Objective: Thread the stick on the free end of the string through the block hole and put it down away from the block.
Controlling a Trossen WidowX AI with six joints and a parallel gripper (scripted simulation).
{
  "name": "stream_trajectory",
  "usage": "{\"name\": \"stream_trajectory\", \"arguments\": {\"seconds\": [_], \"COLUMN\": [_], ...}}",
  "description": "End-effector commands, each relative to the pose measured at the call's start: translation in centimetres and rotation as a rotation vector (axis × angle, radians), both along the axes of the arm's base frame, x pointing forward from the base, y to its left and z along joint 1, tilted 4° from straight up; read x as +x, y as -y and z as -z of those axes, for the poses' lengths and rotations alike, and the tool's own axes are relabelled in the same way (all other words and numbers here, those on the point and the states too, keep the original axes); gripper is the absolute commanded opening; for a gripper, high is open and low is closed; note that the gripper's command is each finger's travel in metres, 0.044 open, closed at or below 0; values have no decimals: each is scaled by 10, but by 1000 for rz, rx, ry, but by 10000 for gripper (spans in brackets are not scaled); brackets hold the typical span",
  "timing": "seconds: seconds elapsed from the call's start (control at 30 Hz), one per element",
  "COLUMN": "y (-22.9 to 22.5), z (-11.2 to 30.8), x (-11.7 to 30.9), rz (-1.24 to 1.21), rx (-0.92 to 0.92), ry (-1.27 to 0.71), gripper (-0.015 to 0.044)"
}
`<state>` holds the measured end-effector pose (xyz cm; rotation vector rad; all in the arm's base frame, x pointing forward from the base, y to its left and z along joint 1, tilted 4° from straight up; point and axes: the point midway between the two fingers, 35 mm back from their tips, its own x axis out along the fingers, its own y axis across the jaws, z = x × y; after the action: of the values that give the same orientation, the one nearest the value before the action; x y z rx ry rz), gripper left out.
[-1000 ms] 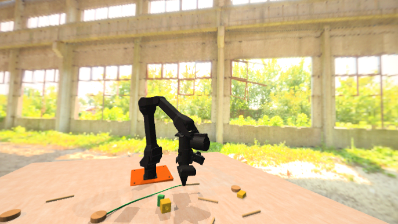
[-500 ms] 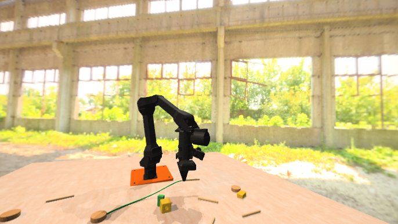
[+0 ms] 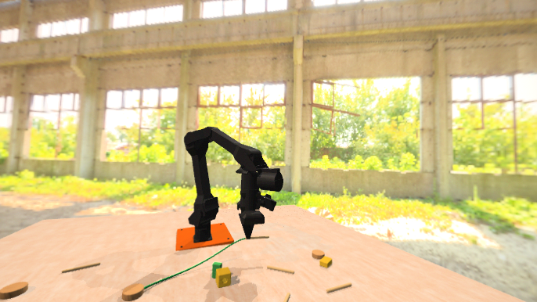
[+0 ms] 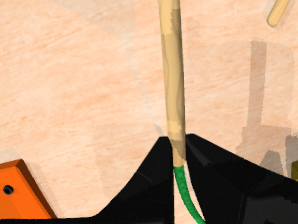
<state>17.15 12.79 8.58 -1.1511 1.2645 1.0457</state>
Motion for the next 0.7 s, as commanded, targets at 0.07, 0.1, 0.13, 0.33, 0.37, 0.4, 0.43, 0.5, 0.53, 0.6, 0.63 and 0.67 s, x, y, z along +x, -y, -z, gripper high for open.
{"name": "stream_trajectory", "arguments": {"seconds": [0.07, 0.1, 0.13, 0.33, 0.37, 0.4, 0.43, 0.5, 0.53, 0.6, 0.63, 0.67], "y": [0, 0, 0, 4, 5, 6, 6, 8, 9, 10, 11, 11], "z": [0, 0, 0, -1, -1, -2, -2, -2, -2, -3, -3, -3], "x": [0, 0, 1, 6, 7, 8, 9, 11, 12, 14, 14, 15], "rz": [0, 4, 18, 175, 202, 229, 256, 309, 335, 388, 414, 440], "rx": [0, 0, 0, -1, -1, -1, -1, -2, -2, -3, -3, -4], "ry": [0, 0, 0, 0, 0, 0, 0, 1, 1, 1, 2, 2], "gripper": [0, 0, 0, 0, 0, 0, 0, 0, 0, 0, 0, 0]}}
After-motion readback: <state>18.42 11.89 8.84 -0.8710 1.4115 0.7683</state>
